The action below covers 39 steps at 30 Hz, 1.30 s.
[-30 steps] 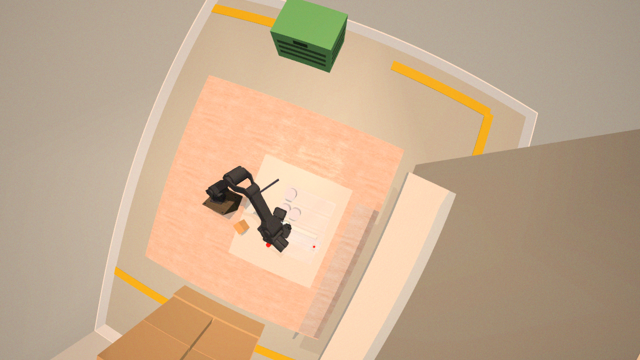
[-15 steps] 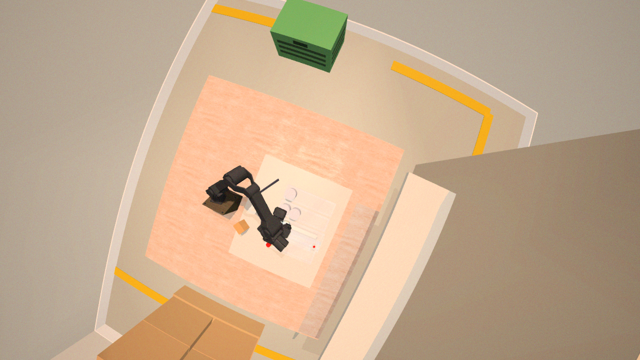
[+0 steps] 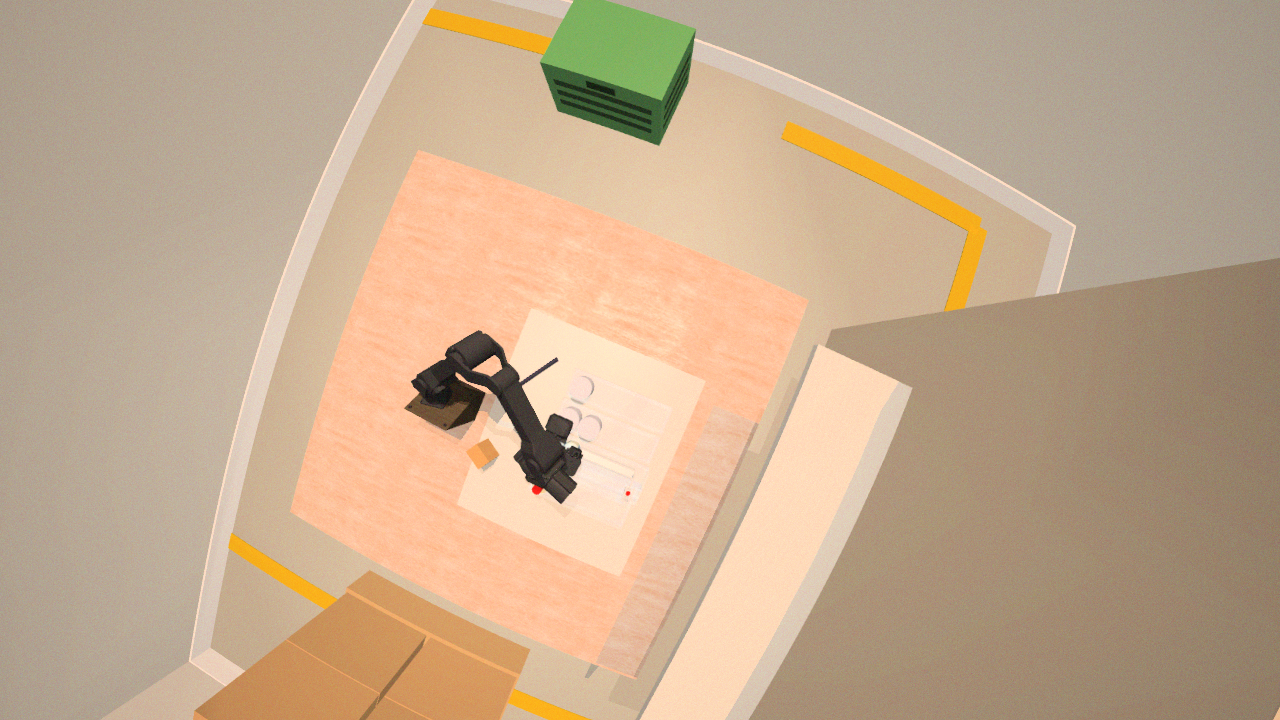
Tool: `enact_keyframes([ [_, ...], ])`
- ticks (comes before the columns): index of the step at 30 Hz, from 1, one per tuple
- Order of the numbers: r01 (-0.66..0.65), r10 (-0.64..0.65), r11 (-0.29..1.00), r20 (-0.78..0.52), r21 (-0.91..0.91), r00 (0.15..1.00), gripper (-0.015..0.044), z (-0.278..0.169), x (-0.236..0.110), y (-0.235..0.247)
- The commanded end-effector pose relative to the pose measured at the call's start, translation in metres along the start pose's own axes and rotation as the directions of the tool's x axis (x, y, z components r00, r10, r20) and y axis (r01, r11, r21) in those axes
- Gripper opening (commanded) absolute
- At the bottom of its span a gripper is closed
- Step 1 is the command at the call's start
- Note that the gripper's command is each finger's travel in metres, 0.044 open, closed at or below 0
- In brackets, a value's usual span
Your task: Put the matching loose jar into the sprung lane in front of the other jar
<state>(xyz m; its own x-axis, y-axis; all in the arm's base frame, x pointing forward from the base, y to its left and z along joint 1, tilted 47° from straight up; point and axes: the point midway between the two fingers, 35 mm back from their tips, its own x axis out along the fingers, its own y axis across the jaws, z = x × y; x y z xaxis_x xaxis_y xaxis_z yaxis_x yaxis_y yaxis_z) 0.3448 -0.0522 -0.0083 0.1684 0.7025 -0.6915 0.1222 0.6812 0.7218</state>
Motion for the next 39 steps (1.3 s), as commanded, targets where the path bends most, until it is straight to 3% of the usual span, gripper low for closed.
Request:
enact_keyframes([
  [1, -0.007, 0.008, 1.0, 0.009, -0.005, 1.0, 0.0, 0.0013, 0.0002, 0.0015],
  [39, -0.007, 0.007, 1.0, 0.009, -0.004, 1.0, 0.0, -0.006, 0.0003, 0.0008],
])
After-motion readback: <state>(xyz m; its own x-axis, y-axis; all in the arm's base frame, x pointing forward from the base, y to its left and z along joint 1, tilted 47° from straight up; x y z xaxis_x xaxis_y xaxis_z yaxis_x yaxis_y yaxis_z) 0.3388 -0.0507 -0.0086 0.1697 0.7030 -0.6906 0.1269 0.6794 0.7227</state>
